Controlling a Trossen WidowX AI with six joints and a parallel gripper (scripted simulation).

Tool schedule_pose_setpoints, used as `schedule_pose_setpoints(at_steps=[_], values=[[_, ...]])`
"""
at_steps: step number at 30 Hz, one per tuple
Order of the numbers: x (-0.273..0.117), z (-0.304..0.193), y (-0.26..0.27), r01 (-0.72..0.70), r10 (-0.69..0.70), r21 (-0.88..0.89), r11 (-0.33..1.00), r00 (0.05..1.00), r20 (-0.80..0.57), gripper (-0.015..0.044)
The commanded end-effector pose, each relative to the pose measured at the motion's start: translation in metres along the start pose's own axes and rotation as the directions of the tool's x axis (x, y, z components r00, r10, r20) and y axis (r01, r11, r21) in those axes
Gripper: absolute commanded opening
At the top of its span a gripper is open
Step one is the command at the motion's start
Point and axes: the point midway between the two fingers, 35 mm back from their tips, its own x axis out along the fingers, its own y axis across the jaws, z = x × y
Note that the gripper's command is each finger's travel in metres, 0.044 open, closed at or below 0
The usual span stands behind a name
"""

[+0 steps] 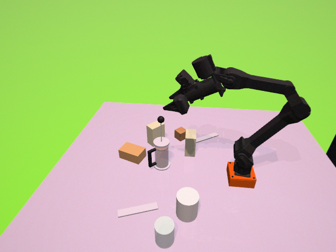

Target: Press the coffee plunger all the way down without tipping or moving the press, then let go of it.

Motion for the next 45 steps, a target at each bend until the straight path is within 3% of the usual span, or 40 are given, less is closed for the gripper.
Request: schedule_pose_setpoints(at_steps=[1, 6, 37, 45], values=[[0.011, -0.026, -0.005, 0.005, -0.005, -0.004, 1.000, 1.000, -0.021, 0.0440], [0.027, -0.053, -0.005, 0.008, -0.008, -0.003, 1.000, 1.000, -0.020, 0.0440], [0.066, -0.053, -0.007, 0.010, -0.010, -0.002, 1.000, 1.000, -0.017, 0.0440], [0.066, -0.053, -0.007, 0.010, -0.010, -0.002, 1.000, 1.000, -0.017, 0.0230]])
